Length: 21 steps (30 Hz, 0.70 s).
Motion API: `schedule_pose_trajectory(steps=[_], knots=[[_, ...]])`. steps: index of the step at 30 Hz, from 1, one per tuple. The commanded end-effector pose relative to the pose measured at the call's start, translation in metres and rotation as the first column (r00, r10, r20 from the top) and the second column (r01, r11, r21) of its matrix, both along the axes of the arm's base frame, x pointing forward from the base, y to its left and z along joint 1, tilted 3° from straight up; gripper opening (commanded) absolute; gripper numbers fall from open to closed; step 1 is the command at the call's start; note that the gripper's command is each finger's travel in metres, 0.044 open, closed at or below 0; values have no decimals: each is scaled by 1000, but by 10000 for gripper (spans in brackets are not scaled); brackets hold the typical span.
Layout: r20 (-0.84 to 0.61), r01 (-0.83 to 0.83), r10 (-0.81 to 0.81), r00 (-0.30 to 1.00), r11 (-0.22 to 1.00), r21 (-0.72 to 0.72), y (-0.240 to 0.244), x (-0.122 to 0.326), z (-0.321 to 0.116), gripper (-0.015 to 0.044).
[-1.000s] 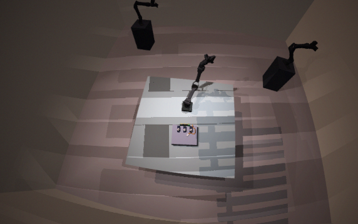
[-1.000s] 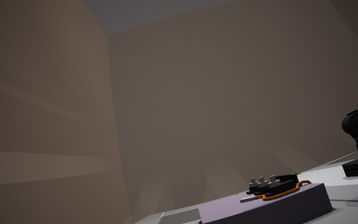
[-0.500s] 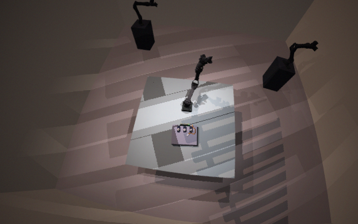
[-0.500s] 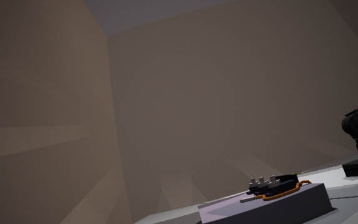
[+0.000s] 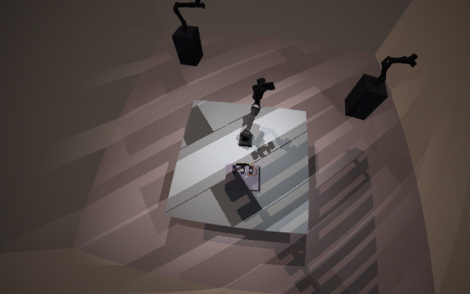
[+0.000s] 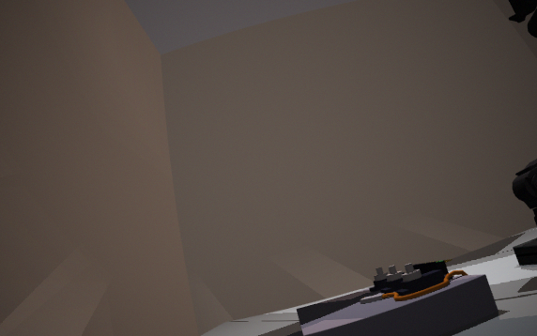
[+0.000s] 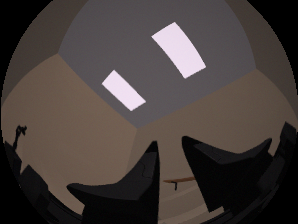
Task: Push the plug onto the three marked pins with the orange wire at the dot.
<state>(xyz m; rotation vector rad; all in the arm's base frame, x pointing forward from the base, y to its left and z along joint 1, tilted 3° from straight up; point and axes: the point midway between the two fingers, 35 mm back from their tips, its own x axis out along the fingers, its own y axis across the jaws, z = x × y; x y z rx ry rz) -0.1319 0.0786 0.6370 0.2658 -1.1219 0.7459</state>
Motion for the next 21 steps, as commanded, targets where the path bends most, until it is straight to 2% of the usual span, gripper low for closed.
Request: schedule_pose_trajectory(steps=[1,12,21], knots=[[-60,44,-42,997,999,26,-10,38,0,115],[-219,176,-160,962,983,52,-30,133,-12,115],[-382,297,-269,884,955,16,-46,225,-45,115]])
